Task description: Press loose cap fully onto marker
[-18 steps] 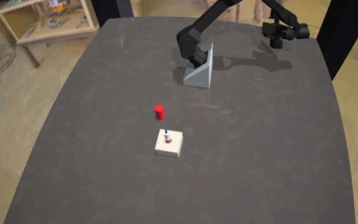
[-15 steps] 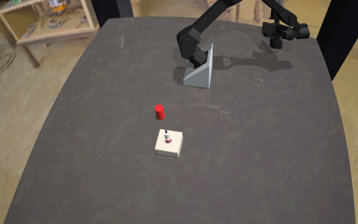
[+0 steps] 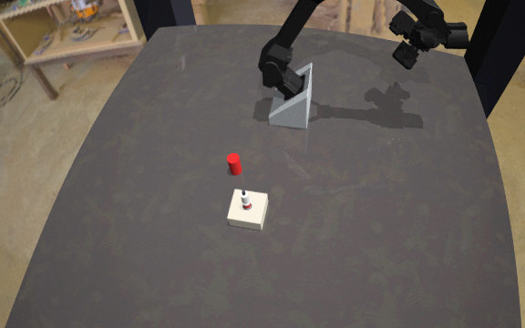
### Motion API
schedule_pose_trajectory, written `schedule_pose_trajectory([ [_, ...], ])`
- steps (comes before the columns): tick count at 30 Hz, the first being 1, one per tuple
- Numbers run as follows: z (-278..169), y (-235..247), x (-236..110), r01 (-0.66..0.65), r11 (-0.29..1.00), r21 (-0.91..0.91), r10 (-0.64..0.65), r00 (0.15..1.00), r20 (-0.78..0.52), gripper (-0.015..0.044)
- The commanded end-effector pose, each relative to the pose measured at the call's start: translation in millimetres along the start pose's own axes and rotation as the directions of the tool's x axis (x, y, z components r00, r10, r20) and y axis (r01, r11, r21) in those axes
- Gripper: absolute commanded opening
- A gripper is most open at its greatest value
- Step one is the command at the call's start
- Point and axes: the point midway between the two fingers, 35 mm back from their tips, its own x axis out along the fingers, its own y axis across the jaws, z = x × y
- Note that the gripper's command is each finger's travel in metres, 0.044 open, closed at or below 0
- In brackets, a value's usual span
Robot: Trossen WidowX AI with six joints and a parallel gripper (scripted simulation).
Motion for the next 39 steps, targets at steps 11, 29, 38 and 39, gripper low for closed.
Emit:
schedule_pose_trajectory([
  [11,2.4,95.0,-186.4,0.311,0.559,0.769,0.086,0.9,-0.427,0.0241],
  [29,92.1,299.2,-304.8,0.714,-0.581,0.389,0.418,0.673,-0.611,0.0241],
  [38,180.1,401.5,-306.6,0.558,-0.77,-0.31,0.631,0.594,-0.499,0.0241],
  [39,191.1,411.2,-304.1,0.525,-0.757,-0.388,0.653,0.589,-0.477,0.0241],
])
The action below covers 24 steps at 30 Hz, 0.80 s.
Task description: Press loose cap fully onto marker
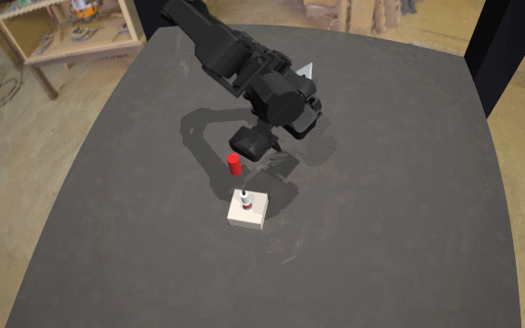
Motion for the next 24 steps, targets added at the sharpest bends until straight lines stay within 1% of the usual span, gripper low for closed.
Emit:
schedule_pose_trajectory([
  [1,-66.8,-34.1,5.1,0.146,0.912,0.384,-0.11,0.987,-0.113,0.0241],
  [3,-92.7,-43.2,6.1,0.208,0.834,0.51,-0.144,0.976,-0.162,0.0241],
  [5,-106.8,-47.9,5.1,0.23,0.804,0.549,-0.155,0.971,-0.18,0.0241],
  [16,-113.5,-52.0,3.4,0.233,0.799,0.554,-0.156,0.971,-0.183,0.0241],
  [18,-114.6,-53.6,11.0,0.232,0.799,0.554,-0.156,0.971,-0.182,0.0241],
  [21,-119.7,-57.4,35.4,0.234,0.799,0.554,-0.157,0.97,-0.183,0.0241],
  [24,-120.2,-57.6,37.2,0.234,0.799,0.554,-0.157,0.97,-0.184,0.0241],
])
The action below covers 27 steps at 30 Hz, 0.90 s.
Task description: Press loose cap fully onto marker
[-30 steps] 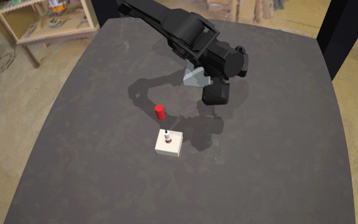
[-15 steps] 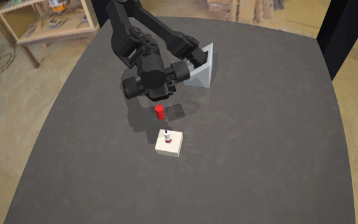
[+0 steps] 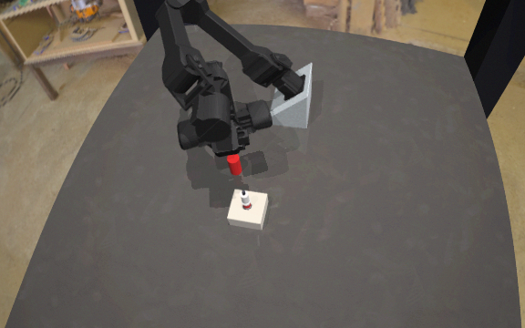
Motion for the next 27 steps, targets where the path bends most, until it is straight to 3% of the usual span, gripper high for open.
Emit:
schedule_pose_trajectory([
  [1,-0.8,-0.3,8.7,0.007,1.0,-0.004,-0.007,1.0,0.002,0.0241],
  [27,0.6,1.2,53.6,0.006,1.0,-0.004,-0.006,1.0,0.003,0.0241],
])
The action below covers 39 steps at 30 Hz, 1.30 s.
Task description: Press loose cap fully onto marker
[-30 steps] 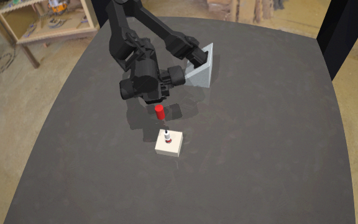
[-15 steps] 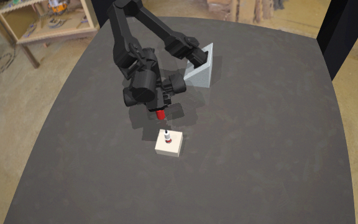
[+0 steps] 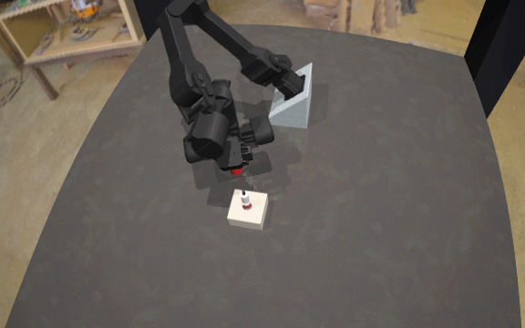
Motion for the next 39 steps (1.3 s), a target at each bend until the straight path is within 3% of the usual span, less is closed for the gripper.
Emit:
schedule_pose_trajectory([
  [1,-1.2,0.9,8.1,0.003,1.0,-0.006,-0.003,1.0,-0.004,0.0241],
  [16,-3.3,1.0,29.1,0.007,1.0,-0.006,-0.007,1.0,-0.006,0.0241],
  [20,-3.4,0.8,29.1,0.007,1.0,-0.006,-0.007,1.0,-0.006,0.0136],
  [29,-3.4,0.8,29.1,0.007,1.0,-0.006,-0.007,1.0,-0.006,0.0076],
  [32,-3.2,1.1,27.8,0.005,1.0,-0.004,-0.005,1.0,-0.006,0.0],
  [39,-1.9,1.6,19.3,0.0,1.0,0.0,0.0,1.0,-0.005,0.0],
])
